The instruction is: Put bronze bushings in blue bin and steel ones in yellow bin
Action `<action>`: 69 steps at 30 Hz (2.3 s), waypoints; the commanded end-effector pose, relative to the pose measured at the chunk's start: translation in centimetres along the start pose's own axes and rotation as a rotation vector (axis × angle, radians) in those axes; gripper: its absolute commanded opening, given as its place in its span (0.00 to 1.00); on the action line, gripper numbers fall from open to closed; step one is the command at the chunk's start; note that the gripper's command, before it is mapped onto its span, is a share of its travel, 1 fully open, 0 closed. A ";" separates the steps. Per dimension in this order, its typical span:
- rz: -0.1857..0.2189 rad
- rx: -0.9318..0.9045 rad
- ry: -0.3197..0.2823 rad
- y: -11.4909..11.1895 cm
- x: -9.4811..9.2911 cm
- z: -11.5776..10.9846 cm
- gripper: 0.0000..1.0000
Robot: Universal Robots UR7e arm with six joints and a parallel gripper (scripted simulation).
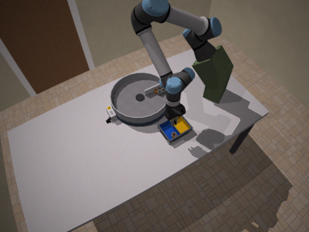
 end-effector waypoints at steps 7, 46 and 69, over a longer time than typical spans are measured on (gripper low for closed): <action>-0.002 0.000 0.001 0.0 0.0 0.0 0.42; -0.002 0.000 0.001 0.0 0.0 0.0 0.42; -0.001 0.000 0.000 -1.0 -0.3 -2.9 0.40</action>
Point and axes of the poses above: the point where the finger pads meet when closed, its own x axis back along the fingers, its own y axis across the jaws, z = x × y, the point moved 4 cm from there along x, back along the fingers, and after that the axes turned 8 degrees about x, right-handed, at the moved point
